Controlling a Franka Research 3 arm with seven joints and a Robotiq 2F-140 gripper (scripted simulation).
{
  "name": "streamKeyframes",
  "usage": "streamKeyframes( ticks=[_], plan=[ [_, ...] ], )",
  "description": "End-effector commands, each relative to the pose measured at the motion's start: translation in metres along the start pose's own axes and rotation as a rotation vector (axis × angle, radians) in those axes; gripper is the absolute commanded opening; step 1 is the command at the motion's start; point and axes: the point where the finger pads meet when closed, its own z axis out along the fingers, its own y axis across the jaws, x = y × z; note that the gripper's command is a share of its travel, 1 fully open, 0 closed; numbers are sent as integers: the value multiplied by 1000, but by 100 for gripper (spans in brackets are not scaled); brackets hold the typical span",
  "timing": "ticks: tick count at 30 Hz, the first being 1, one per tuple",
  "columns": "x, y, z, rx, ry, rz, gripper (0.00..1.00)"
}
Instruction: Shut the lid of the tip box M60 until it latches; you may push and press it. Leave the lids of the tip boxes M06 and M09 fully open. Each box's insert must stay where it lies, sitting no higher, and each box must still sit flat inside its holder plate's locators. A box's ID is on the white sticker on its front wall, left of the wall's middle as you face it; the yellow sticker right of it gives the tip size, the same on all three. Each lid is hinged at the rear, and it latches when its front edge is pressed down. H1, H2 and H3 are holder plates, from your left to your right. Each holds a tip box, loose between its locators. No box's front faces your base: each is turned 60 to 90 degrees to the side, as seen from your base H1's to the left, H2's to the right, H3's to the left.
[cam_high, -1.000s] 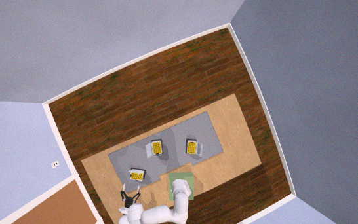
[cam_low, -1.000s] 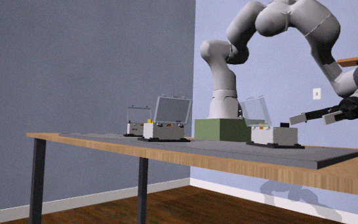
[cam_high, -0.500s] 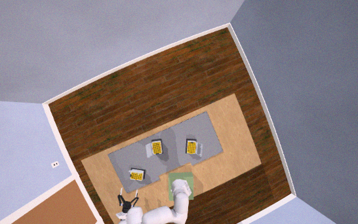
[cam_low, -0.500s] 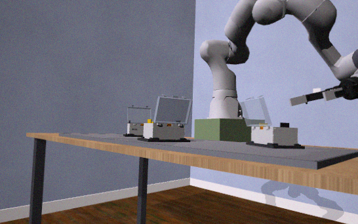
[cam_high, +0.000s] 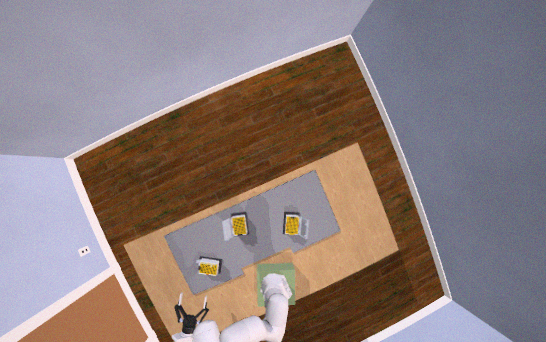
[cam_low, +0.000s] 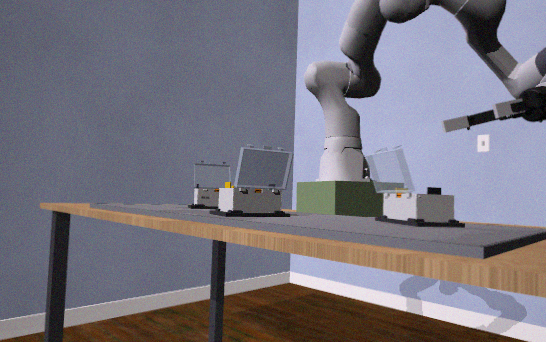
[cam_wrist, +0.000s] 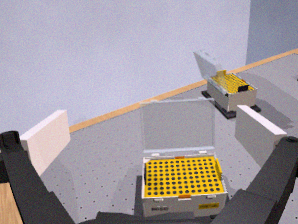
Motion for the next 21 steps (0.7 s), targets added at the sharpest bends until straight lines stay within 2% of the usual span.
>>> streamKeyframes(
  ticks=[1,13,14,21],
  plan=[
    [4,4,1,-9,8,-37,100],
    [4,4,1,-9,8,-37,100],
    [4,4,1,-9,8,-37,0],
    [4,4,1,-9,8,-37,0]
  ],
)
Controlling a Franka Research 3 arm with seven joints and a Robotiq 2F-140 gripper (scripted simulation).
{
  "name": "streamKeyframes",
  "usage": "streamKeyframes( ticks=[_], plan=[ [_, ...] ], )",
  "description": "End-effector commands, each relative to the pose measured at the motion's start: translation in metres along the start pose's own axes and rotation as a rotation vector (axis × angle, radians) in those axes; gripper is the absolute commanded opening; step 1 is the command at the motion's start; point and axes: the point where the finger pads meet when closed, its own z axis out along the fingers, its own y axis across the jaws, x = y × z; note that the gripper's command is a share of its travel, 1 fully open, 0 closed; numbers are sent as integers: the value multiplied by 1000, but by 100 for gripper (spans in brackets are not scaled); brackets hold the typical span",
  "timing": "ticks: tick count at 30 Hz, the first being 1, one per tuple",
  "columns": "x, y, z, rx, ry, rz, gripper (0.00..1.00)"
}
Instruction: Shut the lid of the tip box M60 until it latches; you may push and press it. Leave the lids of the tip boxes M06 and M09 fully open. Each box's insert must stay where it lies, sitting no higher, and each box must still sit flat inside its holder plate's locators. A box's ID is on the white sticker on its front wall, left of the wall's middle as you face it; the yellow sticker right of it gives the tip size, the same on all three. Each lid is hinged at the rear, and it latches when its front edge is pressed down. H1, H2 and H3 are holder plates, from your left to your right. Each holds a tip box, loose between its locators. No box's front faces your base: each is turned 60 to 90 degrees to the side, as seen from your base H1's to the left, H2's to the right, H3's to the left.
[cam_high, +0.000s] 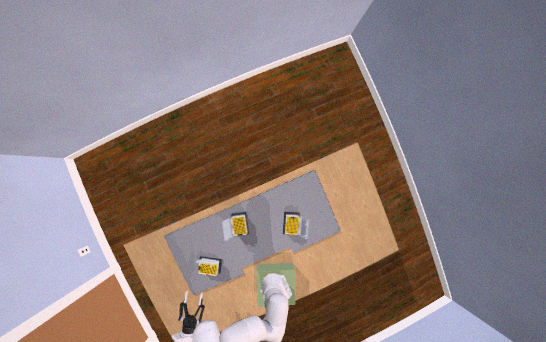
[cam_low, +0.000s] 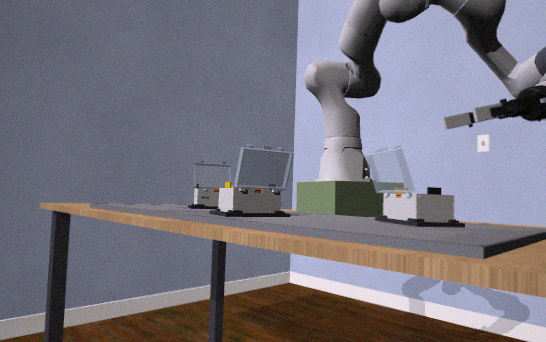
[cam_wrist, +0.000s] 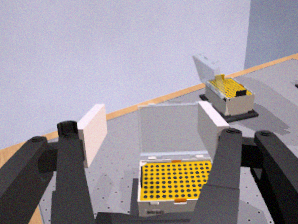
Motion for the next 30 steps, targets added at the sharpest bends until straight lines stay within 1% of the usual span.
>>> streamKeyframes(
  ticks=[1,12,19,20,27,29,30],
  plan=[
    [0,2,0,-4,0,-13,0],
    [0,2,0,-4,0,-13,0],
    [9,3,34,-230,2,47,0],
    [10,3,39,-235,2,49,0],
    [19,3,73,-235,2,49,0],
    [19,3,73,-235,2,49,0],
    [21,4,78,-235,2,49,0]
  ],
)
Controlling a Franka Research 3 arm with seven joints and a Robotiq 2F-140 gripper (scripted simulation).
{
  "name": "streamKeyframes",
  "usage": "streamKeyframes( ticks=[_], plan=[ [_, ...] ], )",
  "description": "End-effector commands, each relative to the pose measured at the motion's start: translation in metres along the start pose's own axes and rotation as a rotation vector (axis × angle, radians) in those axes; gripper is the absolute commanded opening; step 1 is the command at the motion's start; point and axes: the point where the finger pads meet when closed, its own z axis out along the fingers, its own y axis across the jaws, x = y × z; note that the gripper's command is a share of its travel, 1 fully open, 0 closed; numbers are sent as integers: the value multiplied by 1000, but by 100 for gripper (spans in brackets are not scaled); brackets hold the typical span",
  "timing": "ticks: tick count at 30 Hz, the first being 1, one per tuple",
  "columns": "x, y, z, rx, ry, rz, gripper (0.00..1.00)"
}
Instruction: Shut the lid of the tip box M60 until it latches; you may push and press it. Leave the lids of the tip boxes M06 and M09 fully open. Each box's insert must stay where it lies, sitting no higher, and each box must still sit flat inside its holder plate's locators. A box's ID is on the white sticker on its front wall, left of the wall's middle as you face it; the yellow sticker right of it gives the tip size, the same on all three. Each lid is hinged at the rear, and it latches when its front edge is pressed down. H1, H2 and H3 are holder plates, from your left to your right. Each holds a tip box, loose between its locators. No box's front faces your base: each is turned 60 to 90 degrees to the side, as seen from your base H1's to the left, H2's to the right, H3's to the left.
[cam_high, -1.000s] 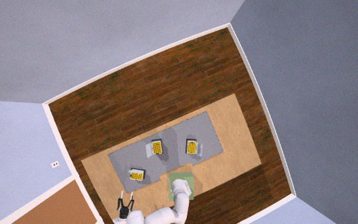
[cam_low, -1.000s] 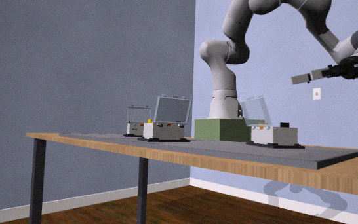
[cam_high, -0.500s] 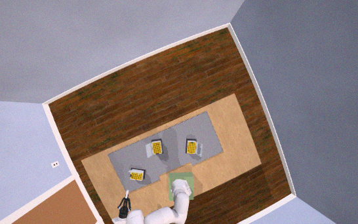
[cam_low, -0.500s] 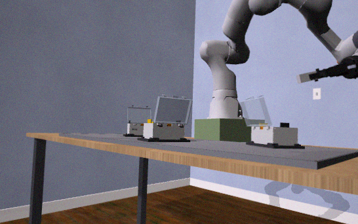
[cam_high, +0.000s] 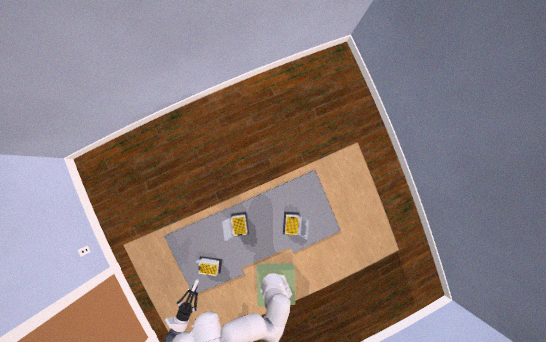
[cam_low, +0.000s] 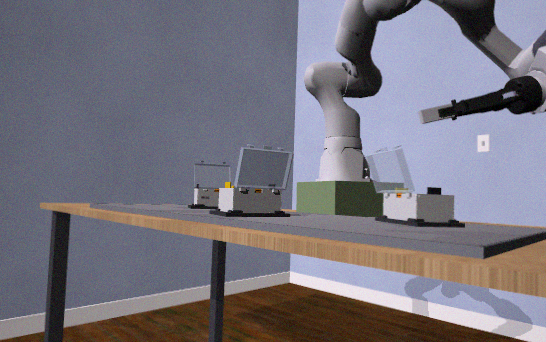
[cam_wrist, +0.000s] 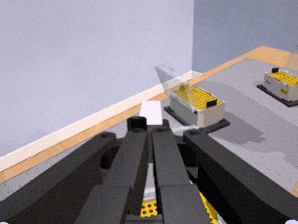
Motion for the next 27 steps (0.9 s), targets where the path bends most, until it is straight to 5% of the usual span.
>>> streamKeyframes(
  ticks=[1,7,18,27],
  plan=[
    [1,-3,9,6,-8,5,0],
    [7,-9,35,6,-8,5,0],
    [7,-9,35,6,-8,5,0],
    [19,-8,79,42,-302,-42,0]
  ],
)
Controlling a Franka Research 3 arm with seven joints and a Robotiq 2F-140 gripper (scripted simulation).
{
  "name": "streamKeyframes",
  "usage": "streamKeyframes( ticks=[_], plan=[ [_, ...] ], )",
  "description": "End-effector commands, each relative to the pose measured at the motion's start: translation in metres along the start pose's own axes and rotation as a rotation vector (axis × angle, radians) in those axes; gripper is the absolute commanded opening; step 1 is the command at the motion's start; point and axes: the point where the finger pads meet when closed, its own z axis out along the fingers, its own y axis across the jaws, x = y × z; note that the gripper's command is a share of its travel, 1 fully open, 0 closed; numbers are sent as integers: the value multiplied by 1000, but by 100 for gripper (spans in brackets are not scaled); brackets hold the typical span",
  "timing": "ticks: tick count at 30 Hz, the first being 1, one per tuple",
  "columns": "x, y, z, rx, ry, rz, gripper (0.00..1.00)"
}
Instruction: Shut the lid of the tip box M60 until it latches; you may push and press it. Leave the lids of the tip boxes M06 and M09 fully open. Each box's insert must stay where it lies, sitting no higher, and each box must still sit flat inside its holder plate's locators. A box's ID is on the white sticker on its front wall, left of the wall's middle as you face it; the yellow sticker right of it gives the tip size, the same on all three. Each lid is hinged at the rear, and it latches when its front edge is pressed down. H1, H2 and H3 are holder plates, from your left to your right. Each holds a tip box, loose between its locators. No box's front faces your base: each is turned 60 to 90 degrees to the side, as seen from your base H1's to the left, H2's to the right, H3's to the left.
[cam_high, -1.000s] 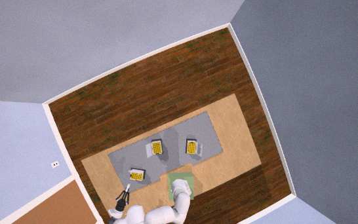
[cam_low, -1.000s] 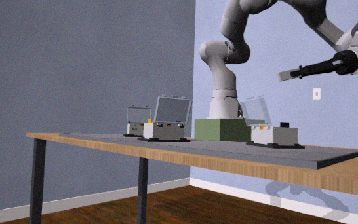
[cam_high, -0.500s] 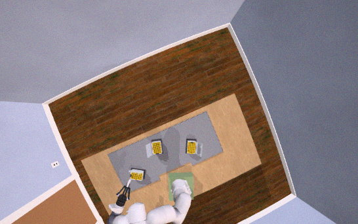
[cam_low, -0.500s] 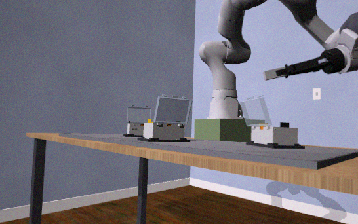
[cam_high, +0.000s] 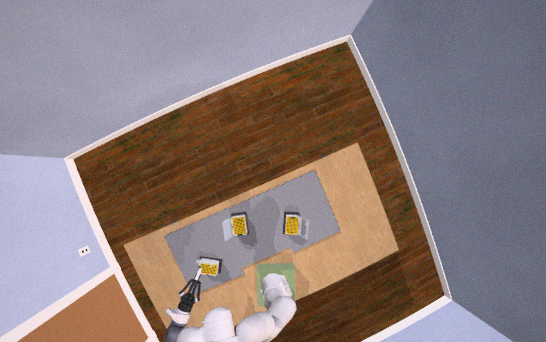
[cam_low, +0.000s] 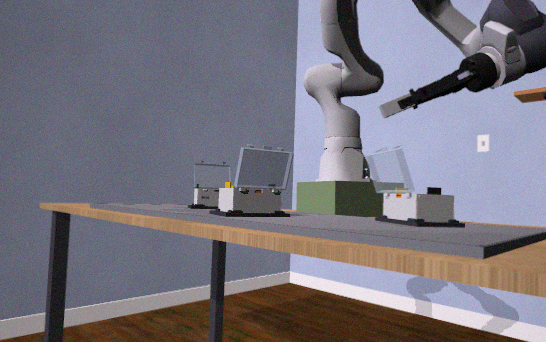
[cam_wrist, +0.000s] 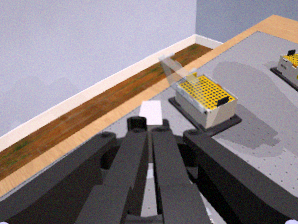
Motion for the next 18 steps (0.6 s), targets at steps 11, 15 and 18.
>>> streamKeyframes(
  ticks=[11,15,18],
  plan=[
    [5,-3,45,54,-422,-106,0],
    [13,-2,63,67,-553,-127,0],
    [14,-2,64,77,-651,-143,0]
  ],
)
